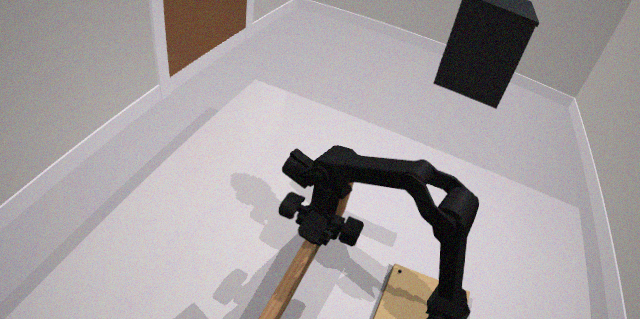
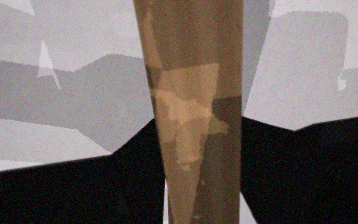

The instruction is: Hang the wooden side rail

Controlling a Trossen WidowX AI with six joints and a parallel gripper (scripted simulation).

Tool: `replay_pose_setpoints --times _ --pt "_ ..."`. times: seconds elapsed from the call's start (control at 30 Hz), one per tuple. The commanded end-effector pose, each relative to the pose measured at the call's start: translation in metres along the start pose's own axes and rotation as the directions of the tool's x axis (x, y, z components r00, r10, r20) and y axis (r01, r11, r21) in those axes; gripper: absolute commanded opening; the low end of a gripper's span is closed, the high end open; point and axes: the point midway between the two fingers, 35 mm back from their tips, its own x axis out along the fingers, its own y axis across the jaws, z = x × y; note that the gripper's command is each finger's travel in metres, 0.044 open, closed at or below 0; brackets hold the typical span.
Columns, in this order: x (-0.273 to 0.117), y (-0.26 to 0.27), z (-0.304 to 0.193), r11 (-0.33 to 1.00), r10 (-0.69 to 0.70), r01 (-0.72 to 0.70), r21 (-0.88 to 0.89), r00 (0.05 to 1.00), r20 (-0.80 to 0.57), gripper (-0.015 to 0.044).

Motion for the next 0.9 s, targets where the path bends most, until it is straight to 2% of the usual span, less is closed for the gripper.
replay_pose_setpoints --times 0.0,0.87 --pt "-0.0035 -0.0019 -0.0014 1.000 -0.008 0.008 -0.006 1.000 -0.005 0.0000" --pt "-0.0006 -0.0007 -0.0044 1.000 -0.008 0.008 -0.006 1.000 -0.005 0.0000"
